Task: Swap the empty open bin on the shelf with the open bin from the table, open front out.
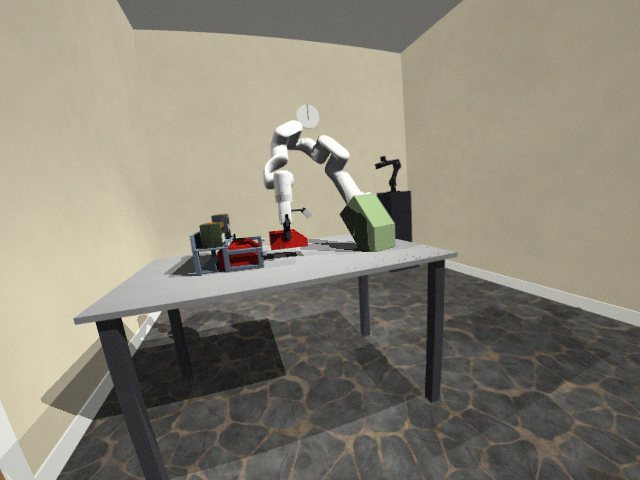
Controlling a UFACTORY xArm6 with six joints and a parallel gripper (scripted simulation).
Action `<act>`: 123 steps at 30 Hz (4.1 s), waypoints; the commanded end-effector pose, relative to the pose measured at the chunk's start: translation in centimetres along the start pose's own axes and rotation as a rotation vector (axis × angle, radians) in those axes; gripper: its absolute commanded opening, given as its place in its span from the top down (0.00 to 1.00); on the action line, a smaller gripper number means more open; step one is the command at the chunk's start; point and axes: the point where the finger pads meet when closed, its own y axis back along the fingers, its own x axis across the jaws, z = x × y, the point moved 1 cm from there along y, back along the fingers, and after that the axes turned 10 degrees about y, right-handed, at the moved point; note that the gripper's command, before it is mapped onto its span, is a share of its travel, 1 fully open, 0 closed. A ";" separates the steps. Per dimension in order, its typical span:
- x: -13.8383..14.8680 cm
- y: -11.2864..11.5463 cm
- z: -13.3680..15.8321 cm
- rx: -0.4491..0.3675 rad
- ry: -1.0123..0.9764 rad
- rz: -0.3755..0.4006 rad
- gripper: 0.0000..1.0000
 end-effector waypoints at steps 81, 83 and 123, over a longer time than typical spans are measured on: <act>0.0 -4.4 0.2 -0.004 -0.001 0.001 0.74; 0.0 -4.4 0.2 -0.004 -0.001 0.001 0.74; 0.0 -3.2 0.2 -0.004 -0.001 0.001 0.74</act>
